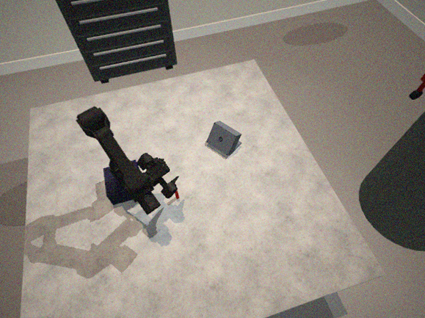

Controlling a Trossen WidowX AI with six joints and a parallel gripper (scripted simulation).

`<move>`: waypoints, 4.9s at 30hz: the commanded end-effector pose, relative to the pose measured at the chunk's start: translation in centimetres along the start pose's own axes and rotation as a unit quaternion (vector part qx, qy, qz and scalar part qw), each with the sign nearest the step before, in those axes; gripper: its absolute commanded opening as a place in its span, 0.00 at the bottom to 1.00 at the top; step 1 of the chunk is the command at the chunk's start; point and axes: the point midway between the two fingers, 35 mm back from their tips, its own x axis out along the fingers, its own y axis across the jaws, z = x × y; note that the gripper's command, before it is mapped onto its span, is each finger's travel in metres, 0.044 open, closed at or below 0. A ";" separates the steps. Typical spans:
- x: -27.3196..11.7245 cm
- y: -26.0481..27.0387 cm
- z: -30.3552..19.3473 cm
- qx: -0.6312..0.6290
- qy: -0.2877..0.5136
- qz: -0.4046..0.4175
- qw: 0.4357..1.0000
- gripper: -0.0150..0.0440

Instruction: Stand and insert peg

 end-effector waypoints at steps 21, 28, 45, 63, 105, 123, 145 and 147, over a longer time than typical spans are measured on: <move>1.5 -1.8 -3.1 0.050 0.353 -0.040 0.933 1.00; 1.5 -3.3 -2.5 0.047 0.421 -0.116 0.898 1.00; 1.7 -4.5 -1.7 0.025 0.459 -0.180 0.870 1.00; 3.0 -5.3 -3.6 -0.042 0.472 -0.144 0.869 1.00; 5.7 -6.7 -7.8 -0.040 0.470 -0.144 0.870 0.64; 5.3 -6.6 -7.1 -0.040 0.470 -0.145 0.870 0.25; 2.1 -4.6 -1.0 -0.048 0.466 -0.143 0.872 0.25; 2.4 -4.7 -0.9 -0.055 0.460 -0.142 0.875 0.25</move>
